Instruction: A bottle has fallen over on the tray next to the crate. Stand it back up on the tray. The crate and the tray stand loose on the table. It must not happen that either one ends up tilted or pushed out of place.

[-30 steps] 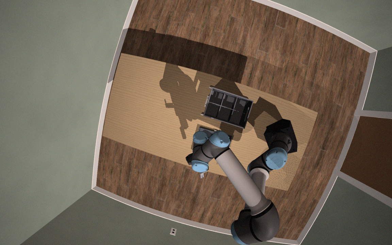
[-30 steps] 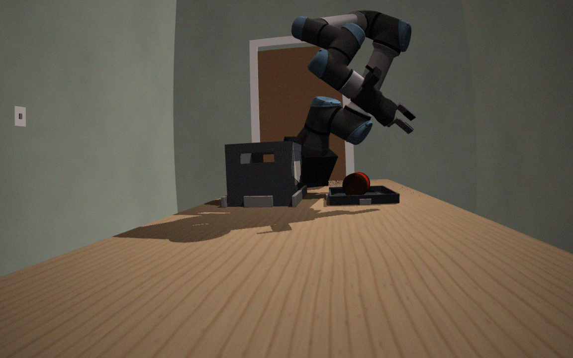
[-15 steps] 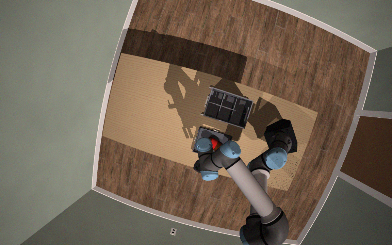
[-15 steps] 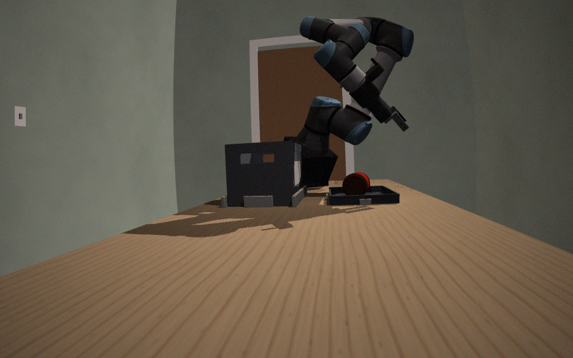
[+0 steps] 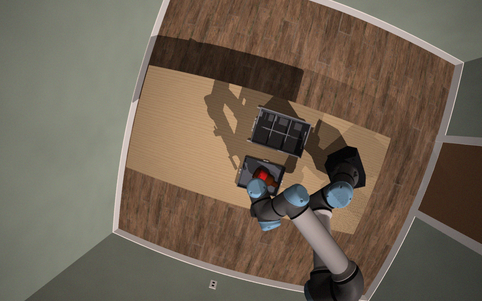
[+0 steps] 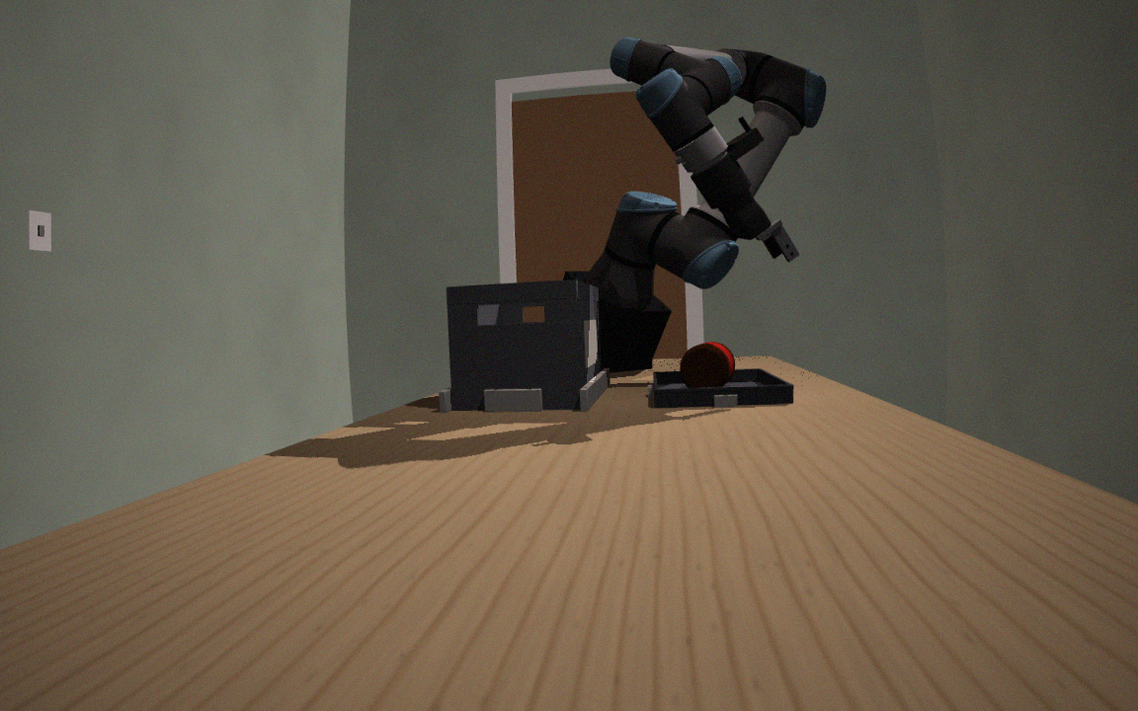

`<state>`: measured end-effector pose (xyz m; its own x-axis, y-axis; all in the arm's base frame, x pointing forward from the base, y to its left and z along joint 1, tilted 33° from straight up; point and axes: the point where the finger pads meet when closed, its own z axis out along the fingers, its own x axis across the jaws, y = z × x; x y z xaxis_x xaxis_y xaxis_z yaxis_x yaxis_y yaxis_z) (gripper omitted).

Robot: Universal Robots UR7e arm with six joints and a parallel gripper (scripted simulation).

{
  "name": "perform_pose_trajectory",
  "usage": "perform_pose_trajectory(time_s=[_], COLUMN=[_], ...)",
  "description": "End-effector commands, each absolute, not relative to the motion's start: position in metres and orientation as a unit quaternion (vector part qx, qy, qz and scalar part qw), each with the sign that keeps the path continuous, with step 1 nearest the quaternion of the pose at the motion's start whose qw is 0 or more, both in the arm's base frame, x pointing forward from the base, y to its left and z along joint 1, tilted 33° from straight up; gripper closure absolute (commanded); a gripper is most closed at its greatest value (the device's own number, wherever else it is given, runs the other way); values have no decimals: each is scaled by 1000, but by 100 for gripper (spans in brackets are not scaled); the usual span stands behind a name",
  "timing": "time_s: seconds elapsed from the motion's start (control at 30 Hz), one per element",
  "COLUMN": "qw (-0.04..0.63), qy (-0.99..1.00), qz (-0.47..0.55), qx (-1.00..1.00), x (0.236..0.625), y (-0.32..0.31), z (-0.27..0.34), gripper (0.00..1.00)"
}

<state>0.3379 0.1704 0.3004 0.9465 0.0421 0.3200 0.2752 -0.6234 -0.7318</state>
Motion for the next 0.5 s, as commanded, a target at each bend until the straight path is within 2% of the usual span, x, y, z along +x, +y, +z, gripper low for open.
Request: perform_pose_trajectory(time_s=[0.0, 0.13, 0.47], qw=[386, 366, 245], qy=[-146, -172, -311], qz=[-176, -191, -255], qx=[-894, -894, -883], x=[329, 326, 312], y=[165, 162, 143], z=[291, 286, 260], gripper=[0, 0, 0])
